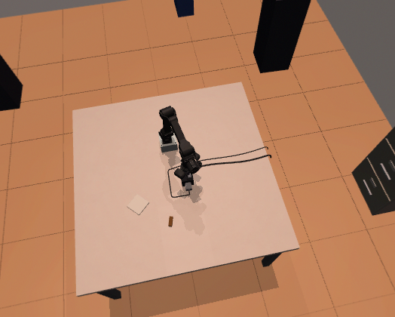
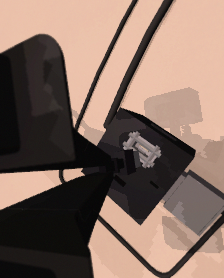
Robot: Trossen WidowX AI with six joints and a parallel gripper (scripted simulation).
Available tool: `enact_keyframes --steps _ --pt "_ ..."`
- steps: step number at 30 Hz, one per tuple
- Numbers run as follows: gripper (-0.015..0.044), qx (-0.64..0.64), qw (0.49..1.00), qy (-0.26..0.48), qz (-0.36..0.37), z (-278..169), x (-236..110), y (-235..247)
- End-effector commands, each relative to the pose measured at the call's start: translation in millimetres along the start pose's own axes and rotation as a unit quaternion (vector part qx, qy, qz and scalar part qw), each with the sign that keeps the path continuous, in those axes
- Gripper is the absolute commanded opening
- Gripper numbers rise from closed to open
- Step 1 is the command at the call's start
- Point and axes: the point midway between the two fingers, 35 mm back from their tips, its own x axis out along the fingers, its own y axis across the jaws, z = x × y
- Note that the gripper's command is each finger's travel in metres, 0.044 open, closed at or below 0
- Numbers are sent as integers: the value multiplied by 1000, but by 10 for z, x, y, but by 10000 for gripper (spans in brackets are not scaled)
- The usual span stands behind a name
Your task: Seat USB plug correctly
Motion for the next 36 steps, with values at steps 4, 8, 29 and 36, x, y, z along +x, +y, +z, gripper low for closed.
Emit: enact_keyframes --steps 4,8,29,36 --pt "0 89 996 1 0 -1 3 1" --pt "0 141 990 1 0 -1 3 1" --pt "0 404 915 1 0 -1 3 1" --pt "0 486 874 1 0 -1 3 1"
